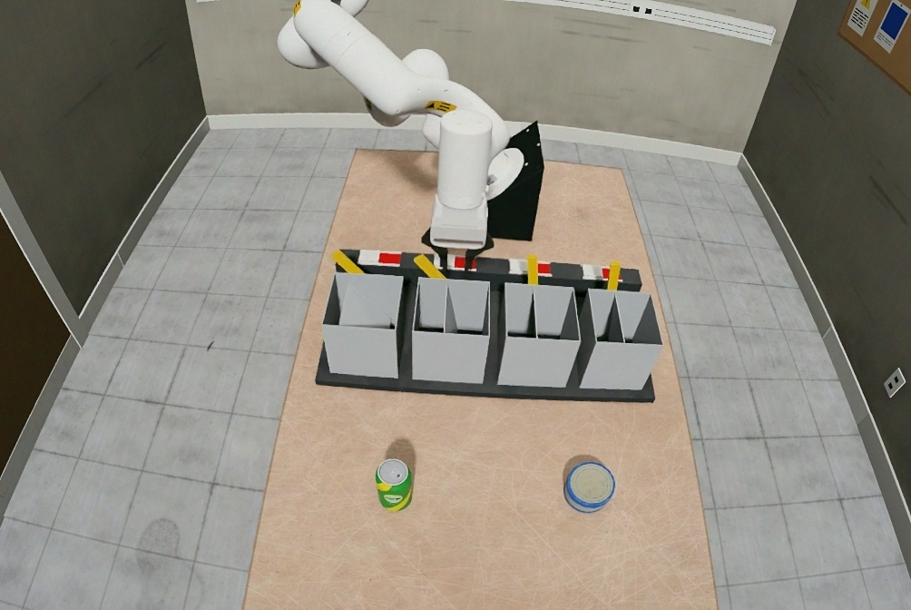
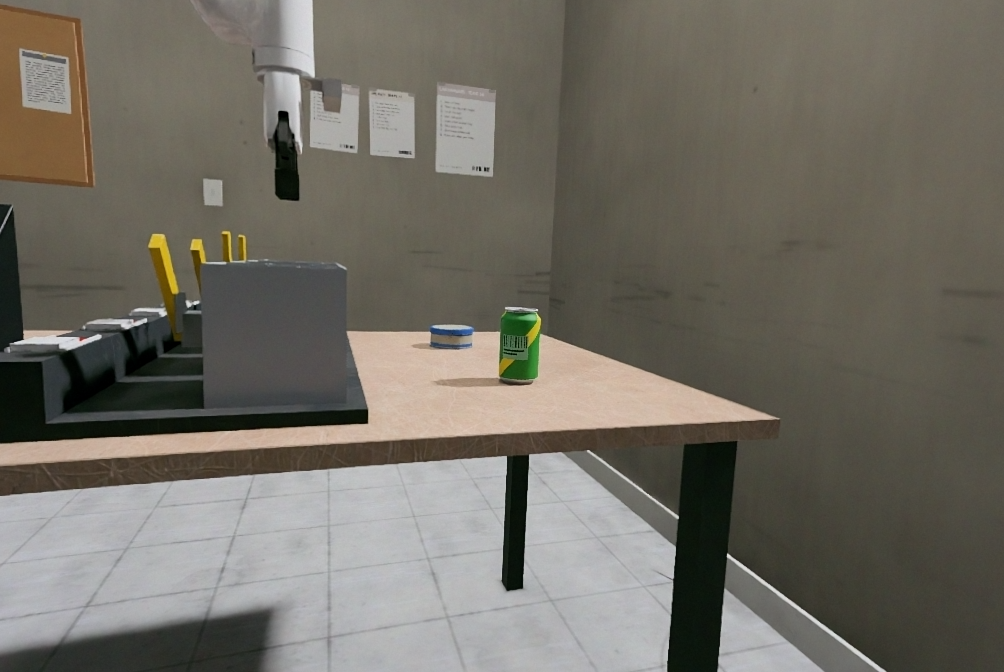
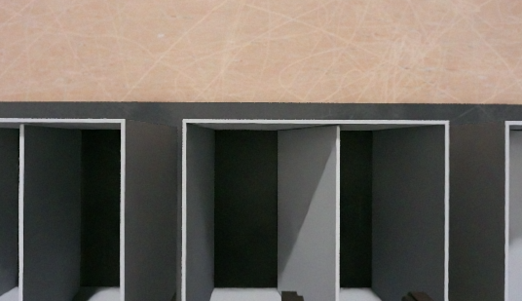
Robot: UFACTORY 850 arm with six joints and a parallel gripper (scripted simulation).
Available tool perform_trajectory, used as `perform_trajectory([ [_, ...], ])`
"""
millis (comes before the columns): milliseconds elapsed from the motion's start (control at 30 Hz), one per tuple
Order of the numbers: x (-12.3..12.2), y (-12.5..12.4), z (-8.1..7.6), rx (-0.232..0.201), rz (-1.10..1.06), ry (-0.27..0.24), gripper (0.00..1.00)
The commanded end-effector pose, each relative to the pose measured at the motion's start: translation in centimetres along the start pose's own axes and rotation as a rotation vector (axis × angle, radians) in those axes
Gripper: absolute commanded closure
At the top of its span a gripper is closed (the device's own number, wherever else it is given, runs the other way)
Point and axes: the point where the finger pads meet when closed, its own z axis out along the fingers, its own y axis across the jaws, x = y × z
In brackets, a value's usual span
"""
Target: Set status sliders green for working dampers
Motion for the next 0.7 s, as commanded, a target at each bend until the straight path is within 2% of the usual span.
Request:
perform_trajectory([
  [0, 0.1, 0.0, -0.1, 0.001, 0.001, 0.002, 0.61],
  [600, 0.1, 0.0, -0.1, 0.001, 0.001, 0.002, 0.61],
  [667, 0.3, -1.4, -0.2, 0.002, 0.0, 0.001, 0.61],
])
